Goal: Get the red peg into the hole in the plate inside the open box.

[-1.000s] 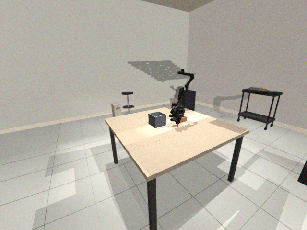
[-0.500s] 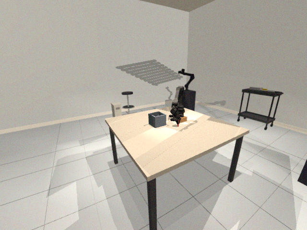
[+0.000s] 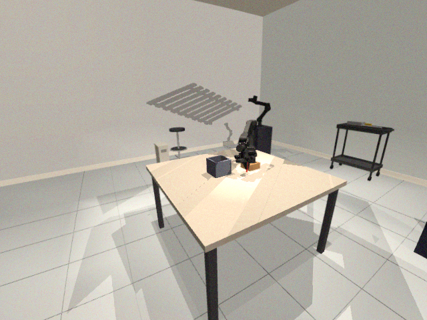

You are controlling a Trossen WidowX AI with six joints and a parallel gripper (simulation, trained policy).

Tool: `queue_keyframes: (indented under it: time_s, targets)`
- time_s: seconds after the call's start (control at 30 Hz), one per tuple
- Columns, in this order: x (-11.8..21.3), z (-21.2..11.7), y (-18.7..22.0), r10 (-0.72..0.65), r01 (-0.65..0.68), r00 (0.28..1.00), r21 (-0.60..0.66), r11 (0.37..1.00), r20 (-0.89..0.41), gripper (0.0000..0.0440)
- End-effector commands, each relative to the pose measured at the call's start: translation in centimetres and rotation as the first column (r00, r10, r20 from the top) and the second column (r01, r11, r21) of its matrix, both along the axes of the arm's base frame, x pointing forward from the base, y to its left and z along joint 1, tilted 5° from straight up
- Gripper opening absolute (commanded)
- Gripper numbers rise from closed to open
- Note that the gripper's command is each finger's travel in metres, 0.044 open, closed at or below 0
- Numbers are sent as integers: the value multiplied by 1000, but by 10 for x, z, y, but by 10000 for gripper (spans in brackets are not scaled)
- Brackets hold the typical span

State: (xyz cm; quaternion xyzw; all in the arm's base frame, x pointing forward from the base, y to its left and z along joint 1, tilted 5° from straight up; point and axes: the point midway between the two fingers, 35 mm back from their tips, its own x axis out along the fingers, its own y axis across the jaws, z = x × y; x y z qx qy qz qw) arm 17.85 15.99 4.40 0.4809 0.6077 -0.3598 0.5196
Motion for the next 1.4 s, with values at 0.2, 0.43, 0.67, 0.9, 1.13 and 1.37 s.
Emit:
queue_keyframes:
  time_s: [0.2, 0.43, 0.67, 0.9, 1.13, 1.37]
  targets:
    - [20, 45, 4, 6, -12, 994, 60, 998, 110, 0]
    - [33, 77, -6, 18, -30, 981, 60, 998, 193, 0]
    - [47, 107, -24, 18, -28, 964, 33, 999, 264, 0]
    - [61, 124, -48, 10, -5, 952, -16, 1000, 307, 0]
    - [71, 130, -72, -5, 28, 948, -67, 997, 318, 0]
    - [78, 129, -95, -20, 56, 953, -110, 992, 303, 0]
